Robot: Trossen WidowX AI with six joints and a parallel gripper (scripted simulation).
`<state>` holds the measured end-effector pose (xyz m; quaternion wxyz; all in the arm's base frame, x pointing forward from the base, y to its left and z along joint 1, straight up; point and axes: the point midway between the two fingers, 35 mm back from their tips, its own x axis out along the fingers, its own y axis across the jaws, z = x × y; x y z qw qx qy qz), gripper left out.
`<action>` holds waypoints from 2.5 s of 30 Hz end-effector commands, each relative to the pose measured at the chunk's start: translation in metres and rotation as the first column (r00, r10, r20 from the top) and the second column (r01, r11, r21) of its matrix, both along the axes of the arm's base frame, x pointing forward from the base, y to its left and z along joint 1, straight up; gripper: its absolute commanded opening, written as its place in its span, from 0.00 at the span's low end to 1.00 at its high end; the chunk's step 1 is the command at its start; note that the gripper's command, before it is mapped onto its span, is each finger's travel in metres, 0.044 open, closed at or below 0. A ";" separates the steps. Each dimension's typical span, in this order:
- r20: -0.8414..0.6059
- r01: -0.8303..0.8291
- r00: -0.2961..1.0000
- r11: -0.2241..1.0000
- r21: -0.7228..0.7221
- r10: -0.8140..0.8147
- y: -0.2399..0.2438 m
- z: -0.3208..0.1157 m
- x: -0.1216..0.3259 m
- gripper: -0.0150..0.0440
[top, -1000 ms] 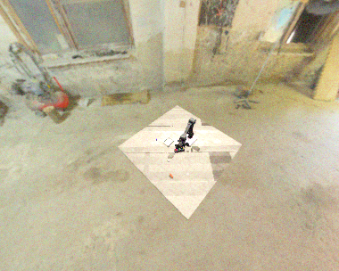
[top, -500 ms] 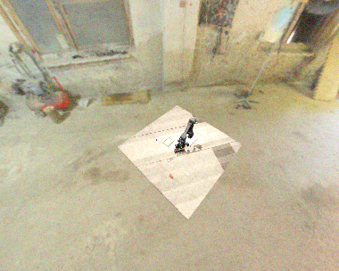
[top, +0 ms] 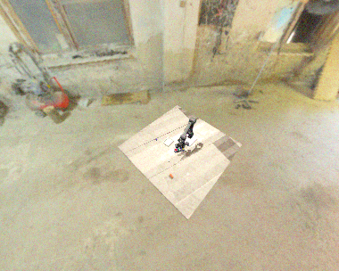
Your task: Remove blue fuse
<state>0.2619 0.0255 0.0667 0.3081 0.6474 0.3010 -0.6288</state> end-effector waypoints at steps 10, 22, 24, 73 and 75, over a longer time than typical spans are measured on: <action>0.002 0.003 1.000 1.000 0.002 -0.003 0.000 0.008 0.000 0.25; 0.002 0.004 1.000 1.000 0.003 -0.004 0.000 0.013 0.000 0.25; 0.002 0.004 1.000 1.000 0.003 -0.004 0.000 0.014 0.000 0.25; 0.003 0.004 1.000 1.000 -0.009 -0.004 -0.128 0.042 0.024 0.25; 0.003 0.004 1.000 1.000 -0.010 -0.004 -0.139 0.042 0.024 0.25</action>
